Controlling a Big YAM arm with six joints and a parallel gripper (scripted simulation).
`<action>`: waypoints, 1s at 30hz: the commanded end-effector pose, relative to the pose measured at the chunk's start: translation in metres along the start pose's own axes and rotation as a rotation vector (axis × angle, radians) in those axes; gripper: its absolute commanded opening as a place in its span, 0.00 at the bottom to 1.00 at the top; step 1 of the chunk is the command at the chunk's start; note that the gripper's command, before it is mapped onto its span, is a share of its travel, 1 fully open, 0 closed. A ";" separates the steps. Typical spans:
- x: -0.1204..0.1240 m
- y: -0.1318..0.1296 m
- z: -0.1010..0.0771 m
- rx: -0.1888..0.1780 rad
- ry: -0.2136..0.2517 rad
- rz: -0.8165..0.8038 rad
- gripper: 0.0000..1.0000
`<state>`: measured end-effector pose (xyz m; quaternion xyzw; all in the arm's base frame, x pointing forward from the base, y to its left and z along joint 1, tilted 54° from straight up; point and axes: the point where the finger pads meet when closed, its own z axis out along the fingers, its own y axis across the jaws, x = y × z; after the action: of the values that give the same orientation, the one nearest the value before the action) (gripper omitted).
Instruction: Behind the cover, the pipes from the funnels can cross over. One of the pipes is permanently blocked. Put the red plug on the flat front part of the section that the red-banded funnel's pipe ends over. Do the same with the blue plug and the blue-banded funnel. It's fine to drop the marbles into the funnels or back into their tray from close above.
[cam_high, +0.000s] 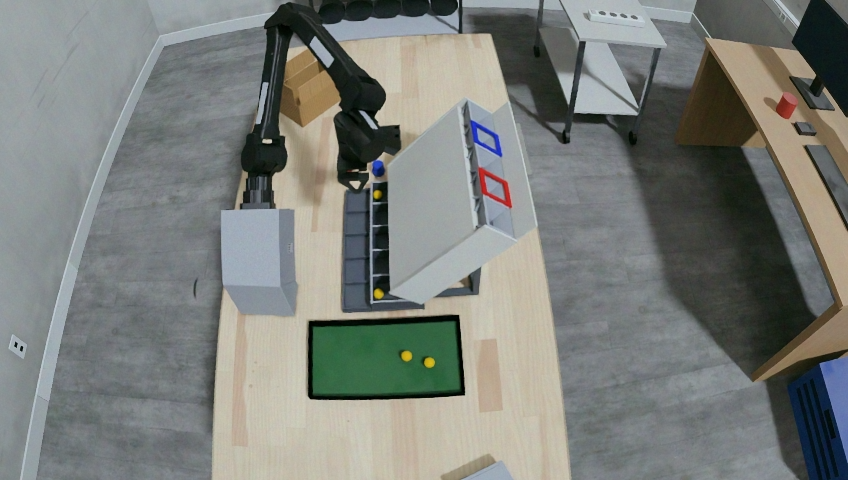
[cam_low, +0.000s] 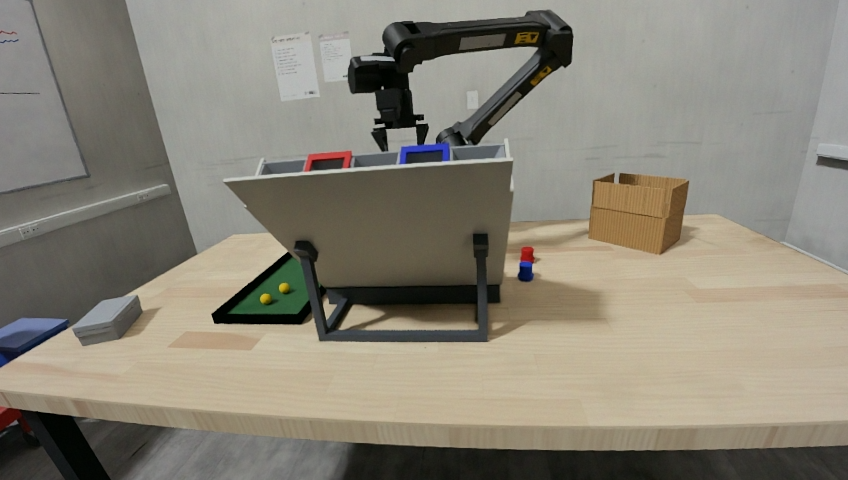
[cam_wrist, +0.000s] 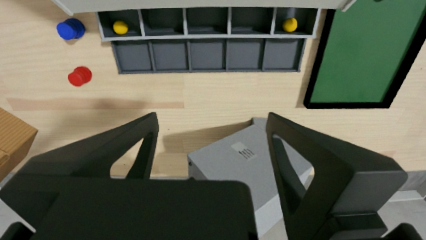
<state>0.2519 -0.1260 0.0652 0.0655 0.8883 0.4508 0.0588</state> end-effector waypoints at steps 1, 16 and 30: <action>-0.005 -0.002 -0.006 0.012 -0.014 -0.008 0.80; -0.003 -0.045 0.021 0.012 -0.014 -0.008 0.80; 0.001 -0.134 0.076 0.010 -0.012 -0.006 0.80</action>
<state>0.2413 -0.1193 -0.0843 0.0744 0.8796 0.4685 0.0360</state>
